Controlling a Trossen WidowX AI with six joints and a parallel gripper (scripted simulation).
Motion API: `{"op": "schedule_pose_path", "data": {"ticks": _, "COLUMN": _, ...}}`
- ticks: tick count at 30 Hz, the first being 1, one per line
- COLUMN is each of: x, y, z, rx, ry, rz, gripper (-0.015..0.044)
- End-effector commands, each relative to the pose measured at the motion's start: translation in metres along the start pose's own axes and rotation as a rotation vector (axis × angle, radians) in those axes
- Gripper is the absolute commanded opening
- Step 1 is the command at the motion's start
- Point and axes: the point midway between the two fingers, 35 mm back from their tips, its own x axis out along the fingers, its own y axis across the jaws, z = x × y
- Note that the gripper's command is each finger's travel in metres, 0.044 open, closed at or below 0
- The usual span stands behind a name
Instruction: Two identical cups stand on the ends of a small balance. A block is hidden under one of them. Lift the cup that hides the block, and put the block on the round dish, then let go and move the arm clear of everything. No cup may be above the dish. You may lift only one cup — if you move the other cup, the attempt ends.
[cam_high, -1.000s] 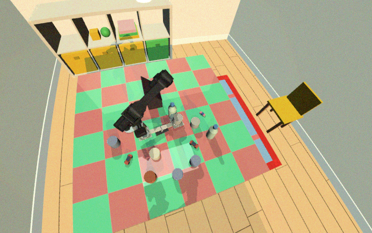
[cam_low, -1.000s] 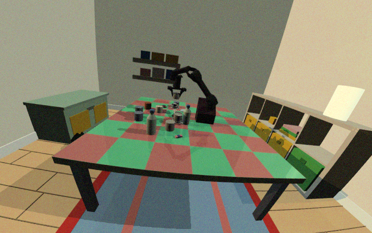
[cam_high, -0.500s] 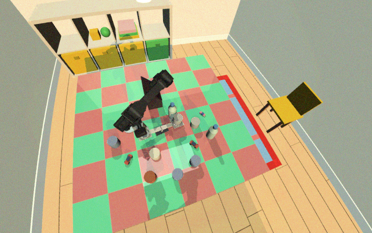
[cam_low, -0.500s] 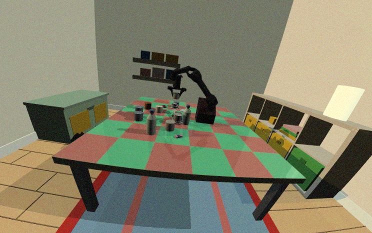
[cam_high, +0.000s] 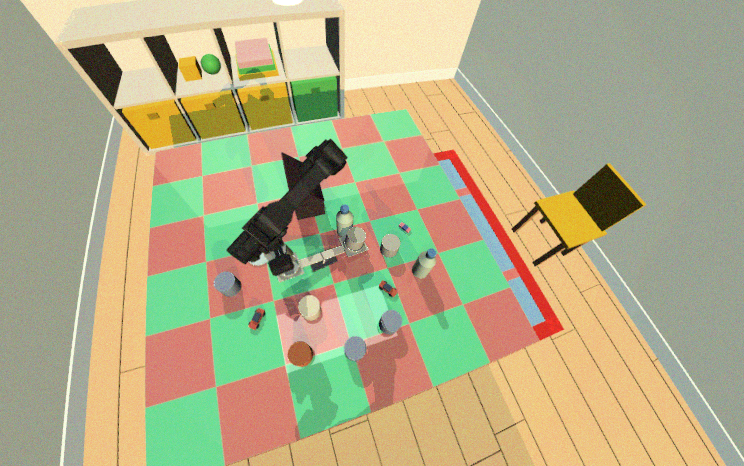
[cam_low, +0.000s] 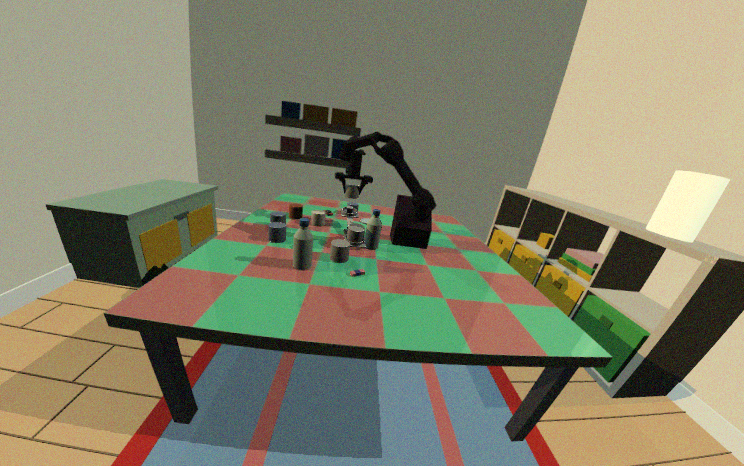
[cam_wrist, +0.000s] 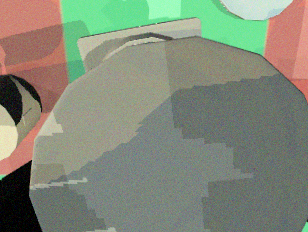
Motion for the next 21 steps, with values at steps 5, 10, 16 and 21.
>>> {"op": "schedule_pose_path", "data": {"ticks": 5, "x": 0.000, "y": 0.000, "z": 0.000, "rx": 0.001, "ry": -0.001, "rz": 0.001, "gripper": 0.0000}}
{"op": "schedule_pose_path", "data": {"ticks": 10, "x": 0.003, "y": -0.018, "z": 0.017, "rx": 0.002, "ry": -0.010, "rz": 0.001, "gripper": 0.0000}}
{"op": "schedule_pose_path", "data": {"ticks": 16, "x": 0.010, "y": -0.051, "z": 0.043, "rx": 0.004, "ry": -0.022, "rz": 0.000, "gripper": 0.0000}}
{"op": "schedule_pose_path", "data": {"ticks": 21, "x": 0.018, "y": -0.079, "z": 0.061, "rx": 0.006, "ry": -0.029, "rz": -0.001, "gripper": 0.0000}}
